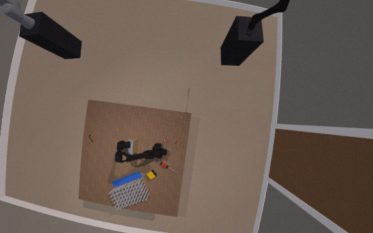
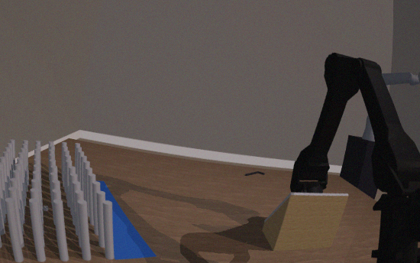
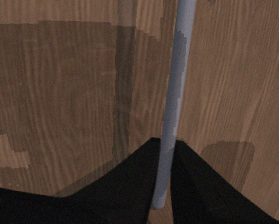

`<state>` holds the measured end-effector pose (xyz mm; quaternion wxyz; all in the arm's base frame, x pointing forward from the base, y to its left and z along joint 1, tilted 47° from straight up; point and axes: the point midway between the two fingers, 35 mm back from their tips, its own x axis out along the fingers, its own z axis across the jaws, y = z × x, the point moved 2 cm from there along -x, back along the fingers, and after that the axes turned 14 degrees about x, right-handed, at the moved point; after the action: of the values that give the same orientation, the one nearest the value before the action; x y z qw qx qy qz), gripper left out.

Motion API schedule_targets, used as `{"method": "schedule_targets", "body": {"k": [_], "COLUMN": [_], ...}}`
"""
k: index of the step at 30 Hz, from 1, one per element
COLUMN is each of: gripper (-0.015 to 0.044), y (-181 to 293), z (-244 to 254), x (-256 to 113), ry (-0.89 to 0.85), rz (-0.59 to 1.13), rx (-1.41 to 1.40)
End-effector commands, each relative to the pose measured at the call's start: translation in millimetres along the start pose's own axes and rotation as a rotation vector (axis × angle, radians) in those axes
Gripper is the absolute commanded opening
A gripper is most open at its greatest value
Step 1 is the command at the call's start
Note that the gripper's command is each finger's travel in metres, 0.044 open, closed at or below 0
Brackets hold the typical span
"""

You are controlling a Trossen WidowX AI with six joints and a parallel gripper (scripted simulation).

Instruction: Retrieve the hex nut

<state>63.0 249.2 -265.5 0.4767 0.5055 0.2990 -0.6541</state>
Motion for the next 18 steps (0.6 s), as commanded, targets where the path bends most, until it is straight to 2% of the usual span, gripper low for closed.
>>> {"method": "schedule_targets", "body": {"k": [1, 2, 18], "gripper": [0.0000, 0.0000, 0.0420], "y": [0.9, 0.9, 0.1], "z": [5.6, 5.6, 0.4], "x": [2.3, 2.3, 0.4], "ry": [-0.003, 0.000, 0.004], "rz": [0.001, 0.000, -0.001], "rx": [0.000, 0.000, 0.000]}}
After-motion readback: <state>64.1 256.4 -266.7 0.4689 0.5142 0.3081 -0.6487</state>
